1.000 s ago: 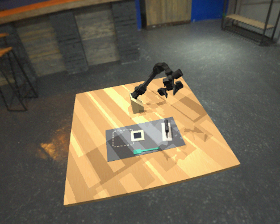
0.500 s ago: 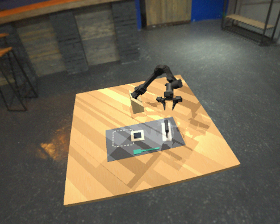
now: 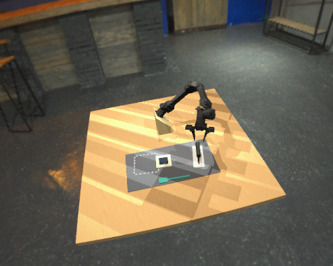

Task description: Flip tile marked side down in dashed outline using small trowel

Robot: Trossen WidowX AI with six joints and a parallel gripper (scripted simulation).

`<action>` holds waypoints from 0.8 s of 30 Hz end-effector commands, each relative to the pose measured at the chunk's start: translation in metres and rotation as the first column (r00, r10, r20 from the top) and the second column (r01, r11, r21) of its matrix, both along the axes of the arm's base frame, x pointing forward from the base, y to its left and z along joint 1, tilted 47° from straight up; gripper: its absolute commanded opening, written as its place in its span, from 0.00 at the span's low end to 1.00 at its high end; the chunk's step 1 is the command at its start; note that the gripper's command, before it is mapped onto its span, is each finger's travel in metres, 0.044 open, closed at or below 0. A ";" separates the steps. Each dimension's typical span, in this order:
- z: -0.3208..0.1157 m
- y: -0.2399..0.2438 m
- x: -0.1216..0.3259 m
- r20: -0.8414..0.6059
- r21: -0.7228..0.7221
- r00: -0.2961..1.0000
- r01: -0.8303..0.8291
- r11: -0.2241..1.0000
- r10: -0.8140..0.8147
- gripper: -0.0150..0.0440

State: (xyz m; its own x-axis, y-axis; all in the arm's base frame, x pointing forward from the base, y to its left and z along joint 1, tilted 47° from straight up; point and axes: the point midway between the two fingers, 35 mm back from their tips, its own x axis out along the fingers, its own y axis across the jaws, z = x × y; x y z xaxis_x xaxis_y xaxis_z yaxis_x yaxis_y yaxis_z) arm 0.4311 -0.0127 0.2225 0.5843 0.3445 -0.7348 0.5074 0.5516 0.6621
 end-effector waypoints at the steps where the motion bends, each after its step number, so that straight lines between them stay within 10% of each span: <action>1: -0.014 0.020 -0.003 -0.046 0.037 0.991 -0.125 0.991 0.127 0.71; 24: -0.055 0.086 -0.022 -0.117 0.270 0.854 -0.463 0.844 0.506 0.71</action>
